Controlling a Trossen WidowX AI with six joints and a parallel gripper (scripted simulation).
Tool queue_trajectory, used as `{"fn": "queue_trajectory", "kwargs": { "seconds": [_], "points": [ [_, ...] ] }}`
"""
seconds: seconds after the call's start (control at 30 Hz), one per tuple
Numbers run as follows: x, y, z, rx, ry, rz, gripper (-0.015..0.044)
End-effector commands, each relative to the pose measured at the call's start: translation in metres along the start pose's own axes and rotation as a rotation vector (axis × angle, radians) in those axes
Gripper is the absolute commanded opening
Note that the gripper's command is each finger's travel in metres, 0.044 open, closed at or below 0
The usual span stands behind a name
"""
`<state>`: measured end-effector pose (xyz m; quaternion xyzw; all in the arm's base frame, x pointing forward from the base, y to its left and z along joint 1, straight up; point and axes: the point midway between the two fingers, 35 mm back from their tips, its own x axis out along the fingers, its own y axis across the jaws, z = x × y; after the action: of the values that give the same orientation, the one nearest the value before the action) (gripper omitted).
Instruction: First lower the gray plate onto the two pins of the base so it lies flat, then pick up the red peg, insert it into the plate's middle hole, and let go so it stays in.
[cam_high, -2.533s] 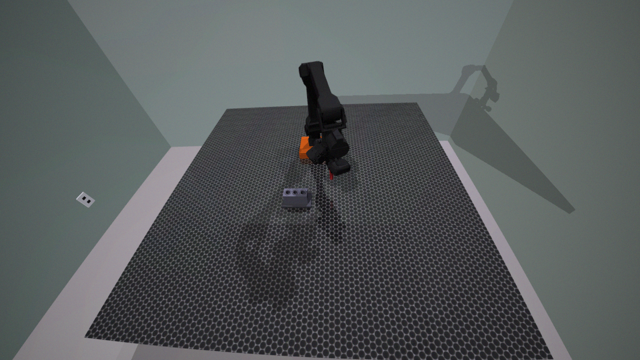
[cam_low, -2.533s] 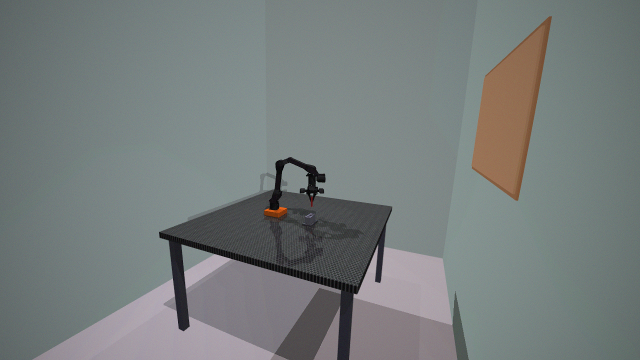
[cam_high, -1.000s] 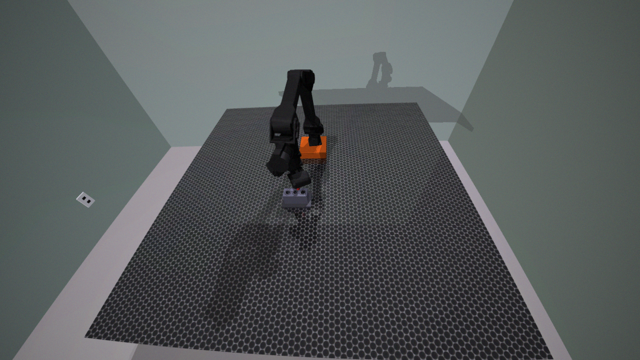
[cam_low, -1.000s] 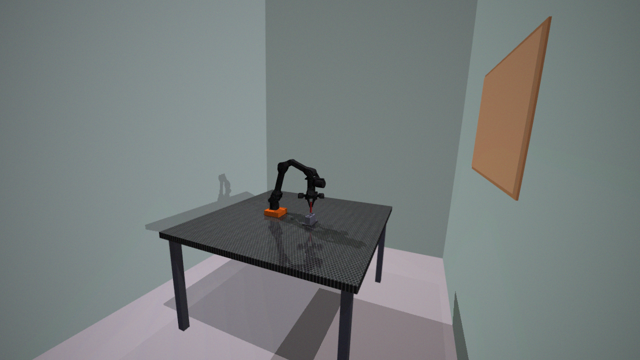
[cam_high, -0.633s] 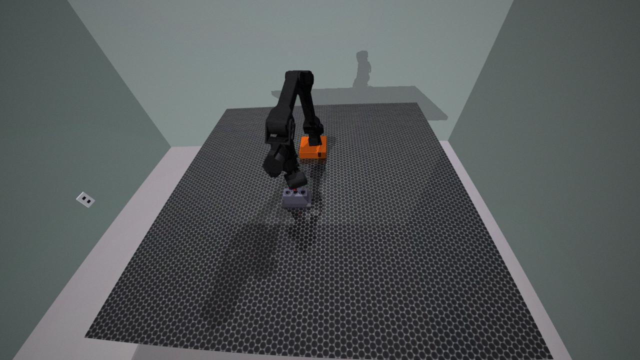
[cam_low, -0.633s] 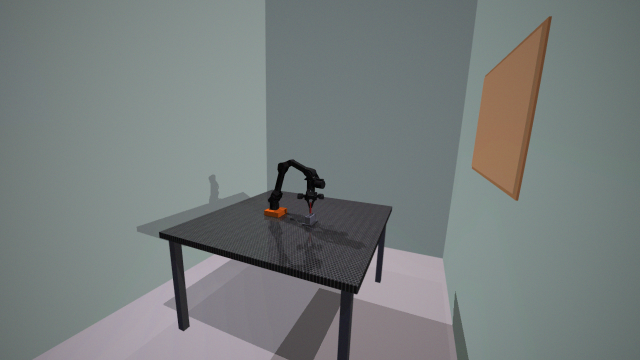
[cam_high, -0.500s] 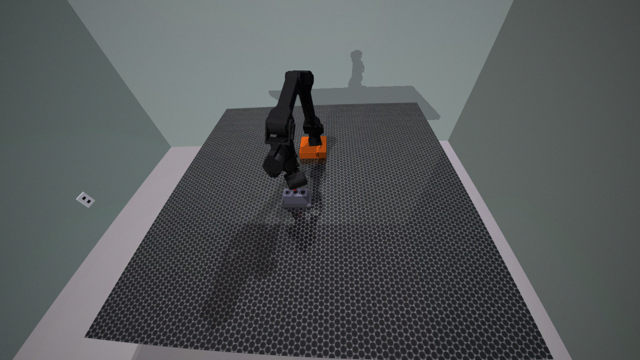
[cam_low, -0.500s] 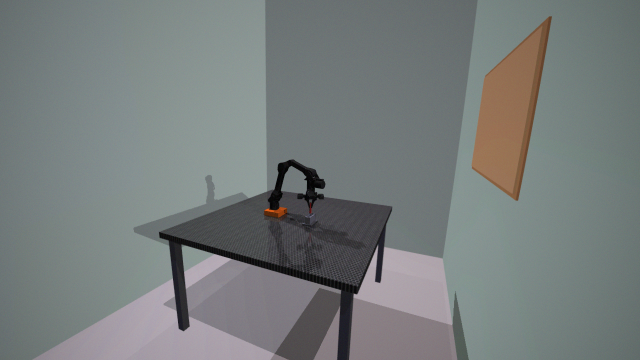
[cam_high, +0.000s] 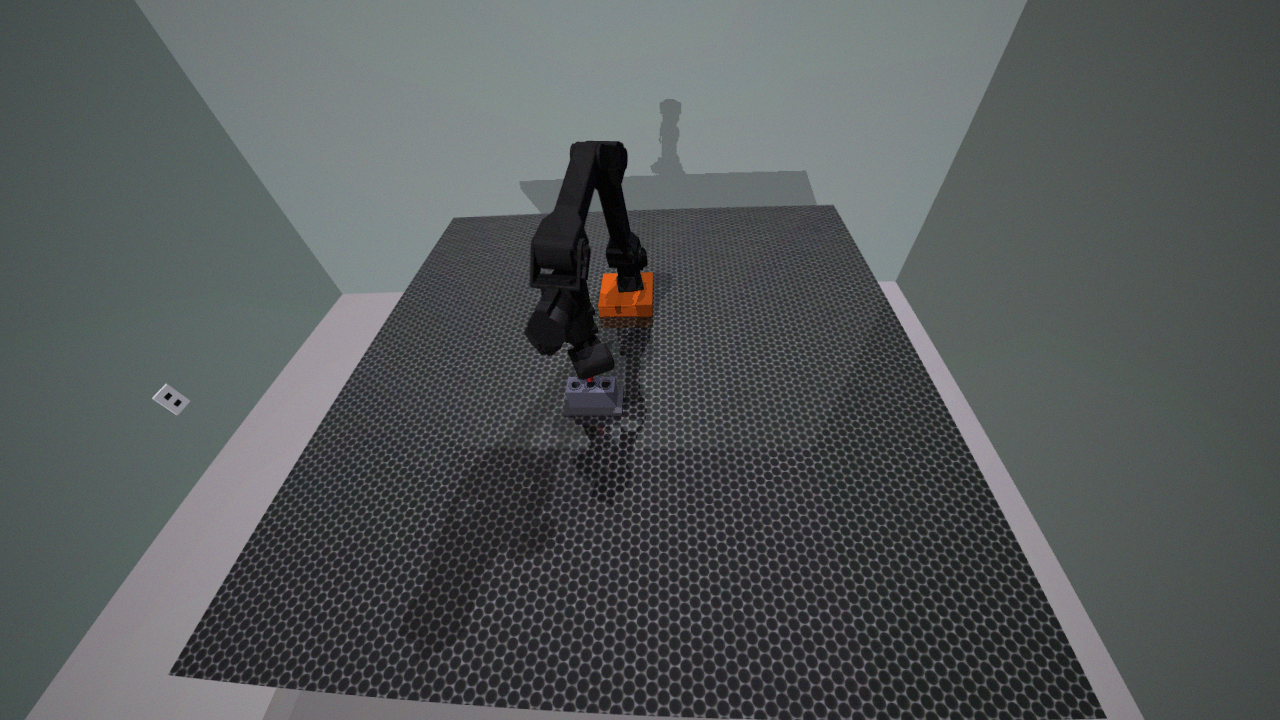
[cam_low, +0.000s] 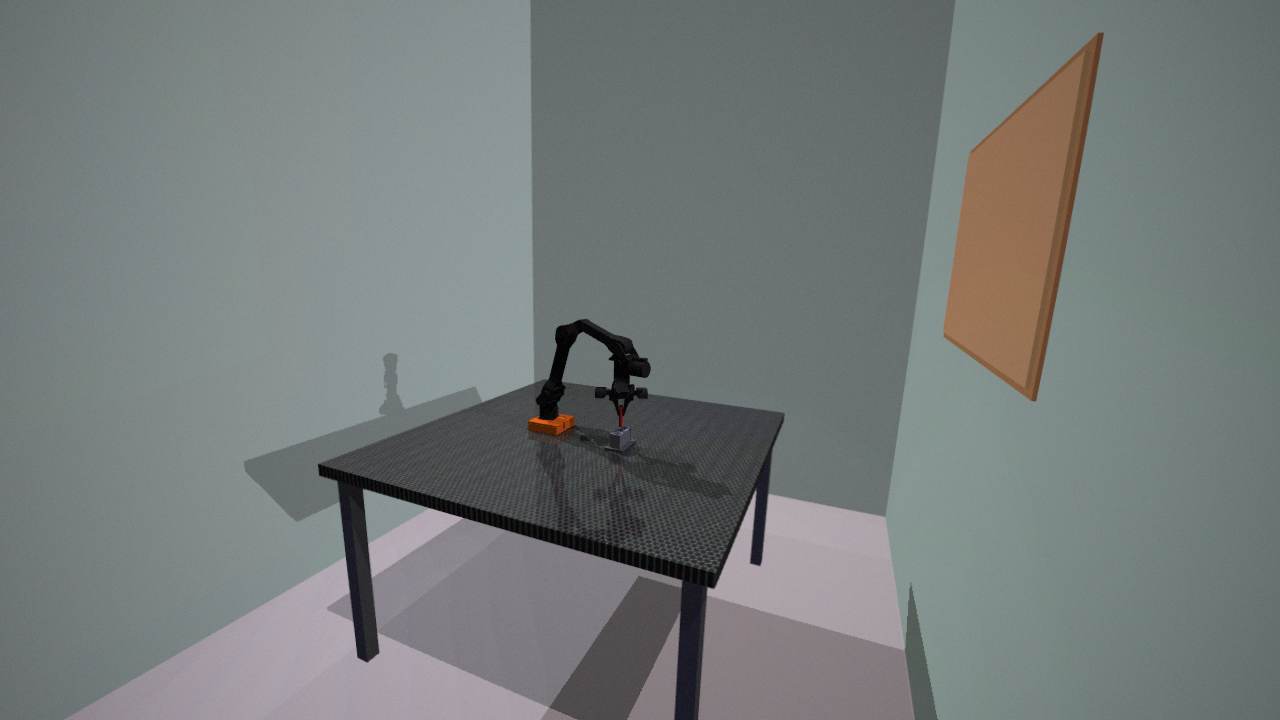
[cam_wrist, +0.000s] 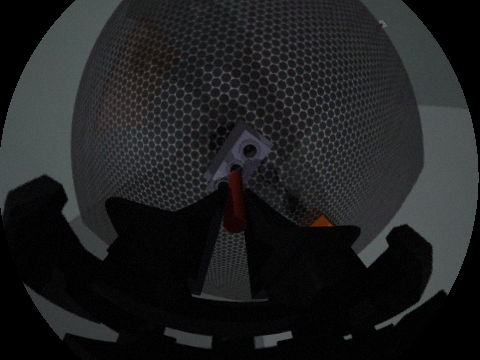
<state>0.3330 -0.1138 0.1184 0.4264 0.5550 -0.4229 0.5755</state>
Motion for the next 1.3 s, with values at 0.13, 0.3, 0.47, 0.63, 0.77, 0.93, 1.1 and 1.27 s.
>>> {"fn": "queue_trajectory", "kwargs": {
  "seconds": [0.13,0.3,0.47,0.63,0.77,0.93,1.1,1.27],
  "points": [
    [0.005,0.0,0.0,-0.002,0.001,-0.001,0.0],
    [0.013,0.0,0.0,-0.004,0.002,-0.002,0.0],
    [0.018,0.0,0.0,-0.006,0.003,-0.002,0.0],
    [0.015,-0.001,0.0,0.0,0.001,-0.002,0.0],
    [0.015,-0.001,0.0,0.0,0.001,-0.002,0.0],
    [0.016,0.0,0.0,0.0,0.001,-0.002,0.0],
    [0.017,0.001,-0.001,0.0,0.002,-0.002,0.0],
    [0.018,0.001,-0.001,0.0,0.002,-0.002,0.0]
  ]
}}
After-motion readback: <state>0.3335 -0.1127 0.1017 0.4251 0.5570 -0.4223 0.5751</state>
